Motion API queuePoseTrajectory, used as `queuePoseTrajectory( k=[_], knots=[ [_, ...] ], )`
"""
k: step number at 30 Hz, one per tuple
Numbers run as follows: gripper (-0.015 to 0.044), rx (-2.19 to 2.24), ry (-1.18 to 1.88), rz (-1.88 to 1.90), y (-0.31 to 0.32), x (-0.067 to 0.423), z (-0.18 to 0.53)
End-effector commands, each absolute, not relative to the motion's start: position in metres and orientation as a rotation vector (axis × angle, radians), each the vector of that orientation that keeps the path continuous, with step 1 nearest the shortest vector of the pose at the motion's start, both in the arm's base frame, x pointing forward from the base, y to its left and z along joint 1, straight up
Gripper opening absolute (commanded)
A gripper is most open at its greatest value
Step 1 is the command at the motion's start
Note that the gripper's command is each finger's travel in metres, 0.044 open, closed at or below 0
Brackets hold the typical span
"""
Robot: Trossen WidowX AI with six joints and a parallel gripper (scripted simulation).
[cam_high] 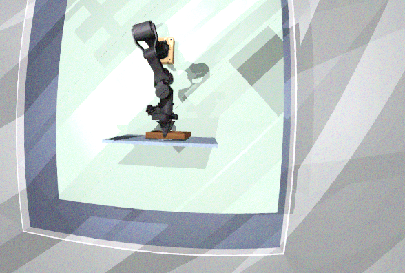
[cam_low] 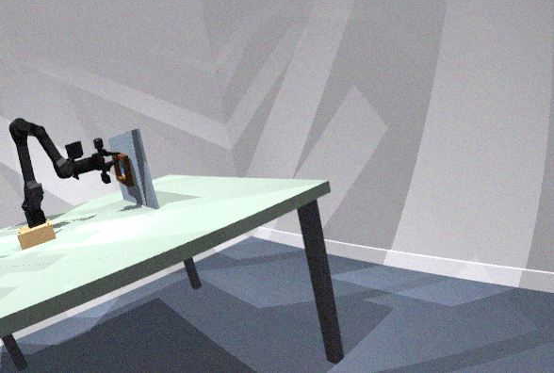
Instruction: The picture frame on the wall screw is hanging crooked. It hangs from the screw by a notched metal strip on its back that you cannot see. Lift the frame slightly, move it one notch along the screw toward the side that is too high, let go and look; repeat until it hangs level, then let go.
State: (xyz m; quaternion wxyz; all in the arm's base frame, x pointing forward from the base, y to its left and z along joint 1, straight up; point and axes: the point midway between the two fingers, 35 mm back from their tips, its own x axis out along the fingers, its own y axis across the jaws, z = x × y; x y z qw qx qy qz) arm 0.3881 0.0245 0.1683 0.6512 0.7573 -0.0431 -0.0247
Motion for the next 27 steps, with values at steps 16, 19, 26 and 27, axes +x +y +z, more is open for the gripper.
queuePoseTrajectory(
  k=[16, 19, 26, 27],
  knots=[
    [0.0, 1.714, -0.098, -0.057, 0.0246, 0.3881, 0.1673],
    [0.0, 1.714, -0.098, -0.057, 0.0246, 0.3881, 0.1673],
    [0.0, 1.639, -0.095, -0.06, 0.0248, 0.3882, 0.1665],
    [0.0, 1.634, -0.095, -0.061, 0.0248, 0.3882, 0.1664]
  ],
)
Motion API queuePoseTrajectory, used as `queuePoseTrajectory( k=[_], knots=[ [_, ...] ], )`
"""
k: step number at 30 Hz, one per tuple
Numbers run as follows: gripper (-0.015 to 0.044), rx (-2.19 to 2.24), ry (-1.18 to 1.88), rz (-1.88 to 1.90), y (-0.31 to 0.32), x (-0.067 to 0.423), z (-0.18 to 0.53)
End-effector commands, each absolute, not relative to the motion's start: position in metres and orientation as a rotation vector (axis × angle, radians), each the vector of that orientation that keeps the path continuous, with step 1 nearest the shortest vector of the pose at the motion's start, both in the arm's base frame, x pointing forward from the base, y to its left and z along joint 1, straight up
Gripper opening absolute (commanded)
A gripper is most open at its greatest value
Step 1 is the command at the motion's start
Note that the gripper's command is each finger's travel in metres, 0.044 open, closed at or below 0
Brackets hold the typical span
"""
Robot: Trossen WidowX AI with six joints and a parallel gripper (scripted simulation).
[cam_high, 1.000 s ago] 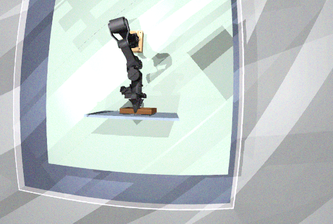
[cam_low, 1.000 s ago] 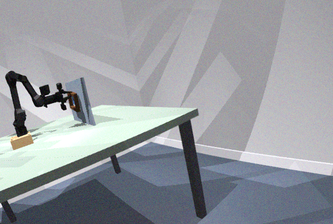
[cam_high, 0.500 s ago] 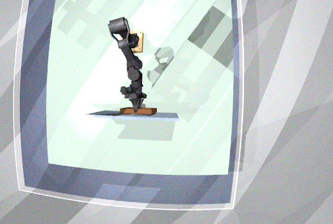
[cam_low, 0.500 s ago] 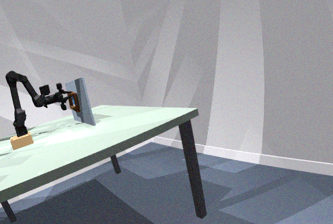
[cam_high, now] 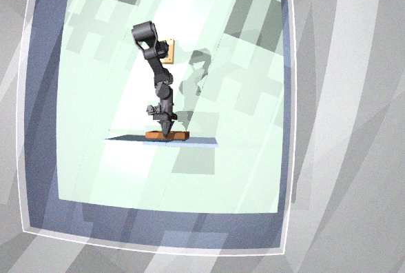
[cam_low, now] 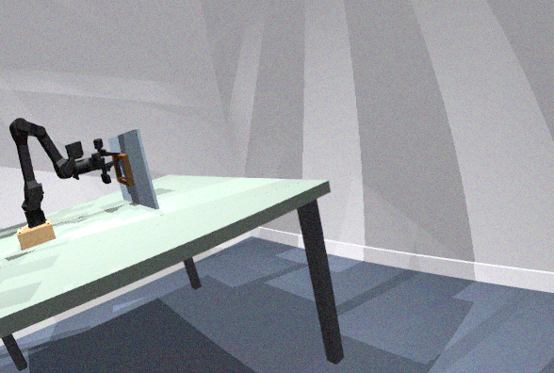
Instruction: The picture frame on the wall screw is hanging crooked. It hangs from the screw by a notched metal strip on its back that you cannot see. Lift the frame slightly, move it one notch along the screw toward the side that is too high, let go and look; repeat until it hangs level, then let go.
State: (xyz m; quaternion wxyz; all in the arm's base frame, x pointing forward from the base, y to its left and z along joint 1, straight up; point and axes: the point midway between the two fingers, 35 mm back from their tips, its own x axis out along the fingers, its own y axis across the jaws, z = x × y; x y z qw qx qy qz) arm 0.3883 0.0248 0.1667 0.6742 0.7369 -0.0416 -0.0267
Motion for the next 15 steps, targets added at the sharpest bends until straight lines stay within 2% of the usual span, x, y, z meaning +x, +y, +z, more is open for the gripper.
queuePoseTrajectory(
  k=[1, 15],
  knots=[
    [0.0, 1.629, -0.094, -0.061, 0.0248, 0.3882, 0.1662],
    [0.0, 1.557, -0.091, -0.064, 0.0252, 0.3883, 0.1648]
  ],
)
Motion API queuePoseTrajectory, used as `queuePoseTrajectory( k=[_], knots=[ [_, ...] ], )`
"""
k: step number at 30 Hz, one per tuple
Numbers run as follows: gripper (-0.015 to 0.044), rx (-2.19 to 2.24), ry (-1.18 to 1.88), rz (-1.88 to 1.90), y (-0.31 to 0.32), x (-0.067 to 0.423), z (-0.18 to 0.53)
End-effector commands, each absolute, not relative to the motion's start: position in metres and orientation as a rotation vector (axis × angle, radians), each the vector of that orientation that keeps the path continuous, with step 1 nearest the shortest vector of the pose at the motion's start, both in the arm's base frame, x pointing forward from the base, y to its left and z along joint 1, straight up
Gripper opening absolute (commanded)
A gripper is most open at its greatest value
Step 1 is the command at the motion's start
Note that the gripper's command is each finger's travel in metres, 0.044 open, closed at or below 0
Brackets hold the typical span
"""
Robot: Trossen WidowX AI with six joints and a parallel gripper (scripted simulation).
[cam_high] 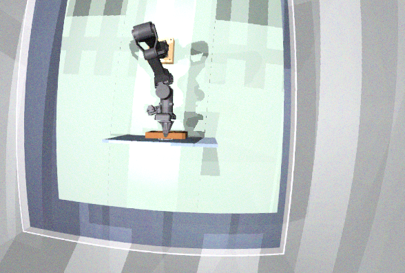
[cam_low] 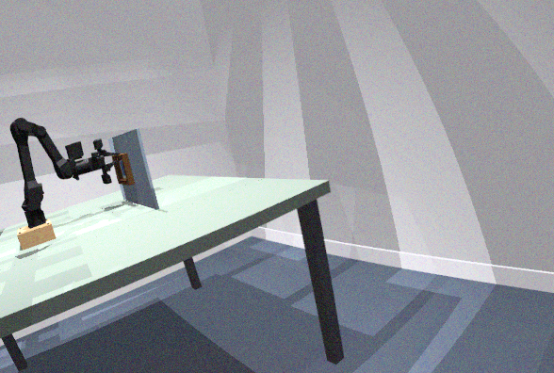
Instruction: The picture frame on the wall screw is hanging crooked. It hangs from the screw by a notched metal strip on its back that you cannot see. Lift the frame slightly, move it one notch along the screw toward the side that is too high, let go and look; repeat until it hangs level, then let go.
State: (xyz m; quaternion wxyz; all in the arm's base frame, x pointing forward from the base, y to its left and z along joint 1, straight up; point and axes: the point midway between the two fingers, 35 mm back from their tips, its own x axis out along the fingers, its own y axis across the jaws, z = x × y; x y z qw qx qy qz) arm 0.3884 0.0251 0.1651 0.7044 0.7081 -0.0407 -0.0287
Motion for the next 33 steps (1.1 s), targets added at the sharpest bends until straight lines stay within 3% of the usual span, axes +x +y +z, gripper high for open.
queuePoseTrajectory(
  k=[1, 10, 15, 24, 33],
  knots=[
    [0.0026, 1.575, -0.091, -0.064, 0.025, 0.388, 0.165],
    [0.026, 1.575, -0.091, -0.064, 0.025, 0.388, 0.165],
    [0.026, 1.584, -0.091, -0.064, 0.027, 0.382, 0.166],
    [0.026, 1.709, -0.1, -0.062, 0.036, 0.295, 0.162],
    [0.026, 1.73, -0.106, -0.058, 0.046, 0.282, 0.176]
  ],
)
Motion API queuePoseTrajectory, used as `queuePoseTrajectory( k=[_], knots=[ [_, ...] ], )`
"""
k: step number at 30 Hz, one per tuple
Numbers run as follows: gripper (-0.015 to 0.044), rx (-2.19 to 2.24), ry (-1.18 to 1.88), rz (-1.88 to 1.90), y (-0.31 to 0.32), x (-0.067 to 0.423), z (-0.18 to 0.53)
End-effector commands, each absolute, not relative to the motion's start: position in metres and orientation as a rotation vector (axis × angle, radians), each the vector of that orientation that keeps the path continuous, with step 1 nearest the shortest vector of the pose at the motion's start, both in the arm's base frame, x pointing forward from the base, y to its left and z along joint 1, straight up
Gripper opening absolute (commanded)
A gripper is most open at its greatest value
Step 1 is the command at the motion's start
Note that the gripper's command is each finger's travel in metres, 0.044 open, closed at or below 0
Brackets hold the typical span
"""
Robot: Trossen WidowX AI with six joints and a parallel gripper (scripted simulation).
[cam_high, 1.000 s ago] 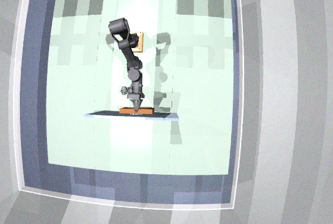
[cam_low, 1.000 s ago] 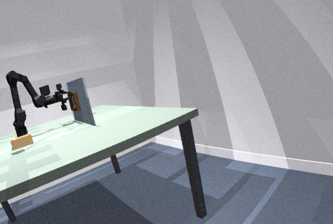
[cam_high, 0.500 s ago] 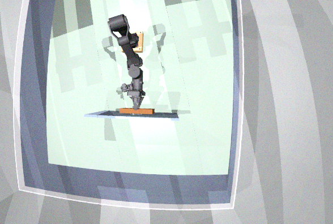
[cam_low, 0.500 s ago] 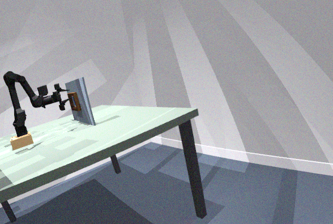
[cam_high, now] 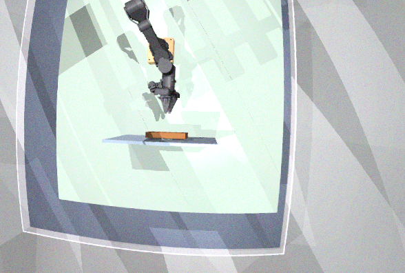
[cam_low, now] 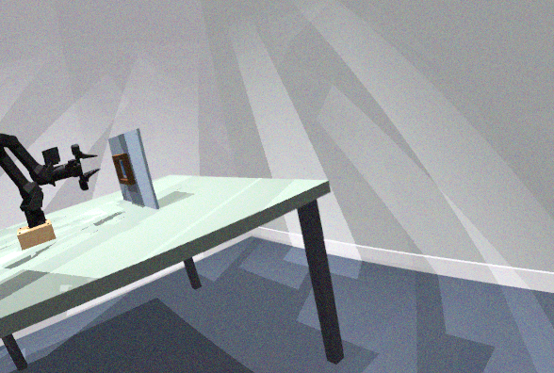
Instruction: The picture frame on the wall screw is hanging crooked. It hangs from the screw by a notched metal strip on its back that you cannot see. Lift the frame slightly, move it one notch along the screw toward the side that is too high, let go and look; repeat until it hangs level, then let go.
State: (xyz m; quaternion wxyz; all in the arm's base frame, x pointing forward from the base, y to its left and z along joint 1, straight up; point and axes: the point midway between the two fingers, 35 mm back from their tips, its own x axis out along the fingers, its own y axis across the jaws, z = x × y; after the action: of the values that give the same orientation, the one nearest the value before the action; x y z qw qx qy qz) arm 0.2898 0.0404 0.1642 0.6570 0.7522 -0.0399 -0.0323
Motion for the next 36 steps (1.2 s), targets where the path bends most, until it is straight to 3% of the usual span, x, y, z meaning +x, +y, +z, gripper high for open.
queuePoseTrajectory(
  k=[1, 20, 36],
  knots=[
    [0.026, 1.738, -0.107, -0.059, 0.048, 0.277, 0.179],
    [0.026, 1.88, -0.136, -0.081, 0.032, 0.183, 0.199],
    [0.026, 1.923, -0.161, -0.072, 0.03, 0.181, 0.198]
  ],
)
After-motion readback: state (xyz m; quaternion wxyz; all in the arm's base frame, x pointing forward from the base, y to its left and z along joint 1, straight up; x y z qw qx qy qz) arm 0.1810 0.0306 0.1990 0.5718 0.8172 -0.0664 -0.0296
